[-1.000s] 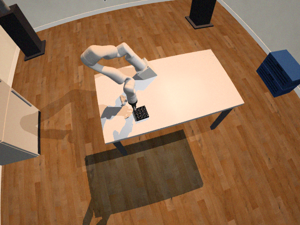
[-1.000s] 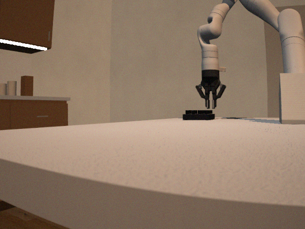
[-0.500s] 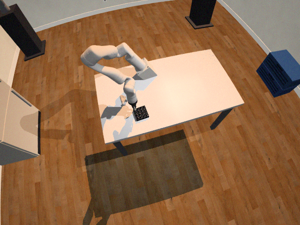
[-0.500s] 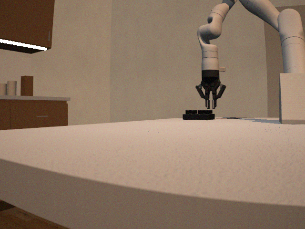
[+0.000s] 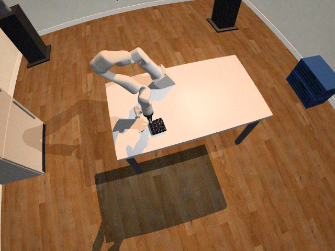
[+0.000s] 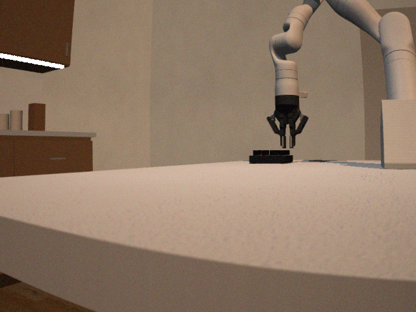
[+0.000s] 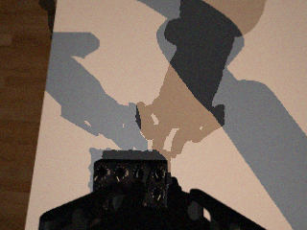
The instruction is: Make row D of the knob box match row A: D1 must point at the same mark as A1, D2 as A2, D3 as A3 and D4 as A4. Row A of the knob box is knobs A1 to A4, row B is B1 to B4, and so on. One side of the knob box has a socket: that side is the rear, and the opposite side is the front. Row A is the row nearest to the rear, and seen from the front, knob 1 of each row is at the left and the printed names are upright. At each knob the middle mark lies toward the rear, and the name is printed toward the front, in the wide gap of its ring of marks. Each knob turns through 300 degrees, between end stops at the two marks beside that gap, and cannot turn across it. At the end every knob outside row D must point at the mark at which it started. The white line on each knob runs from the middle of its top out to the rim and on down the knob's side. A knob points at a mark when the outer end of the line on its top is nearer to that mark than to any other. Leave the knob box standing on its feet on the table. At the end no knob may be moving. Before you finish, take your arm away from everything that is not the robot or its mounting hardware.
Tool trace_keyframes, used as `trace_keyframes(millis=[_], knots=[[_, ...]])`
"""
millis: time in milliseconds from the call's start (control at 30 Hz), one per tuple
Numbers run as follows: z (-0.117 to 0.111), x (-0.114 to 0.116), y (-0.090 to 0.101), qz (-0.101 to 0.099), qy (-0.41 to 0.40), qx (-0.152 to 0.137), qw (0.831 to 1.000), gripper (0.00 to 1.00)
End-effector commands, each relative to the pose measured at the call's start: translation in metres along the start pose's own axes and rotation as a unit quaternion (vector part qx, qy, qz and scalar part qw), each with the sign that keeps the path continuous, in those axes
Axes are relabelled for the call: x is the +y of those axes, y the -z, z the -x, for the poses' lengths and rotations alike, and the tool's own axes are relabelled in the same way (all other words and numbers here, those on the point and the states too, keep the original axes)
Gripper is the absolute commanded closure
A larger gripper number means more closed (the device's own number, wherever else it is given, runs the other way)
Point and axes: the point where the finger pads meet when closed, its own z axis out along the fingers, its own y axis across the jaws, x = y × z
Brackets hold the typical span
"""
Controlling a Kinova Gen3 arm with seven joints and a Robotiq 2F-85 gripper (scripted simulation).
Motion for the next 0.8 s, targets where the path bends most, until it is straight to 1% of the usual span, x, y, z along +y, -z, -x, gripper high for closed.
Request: trace_keyframes(millis=[0,433,767], knots=[[0.0001,-0.0005,0.0005,-0.001,0.000,0.000,1.000,0.81],[0.0001,-0.0005,-0.0003,-0.001,0.000,0.000,1.000,0.81],[0.0000,-0.0005,-0.0074,-0.001,0.000,0.000,1.000,0.81]])
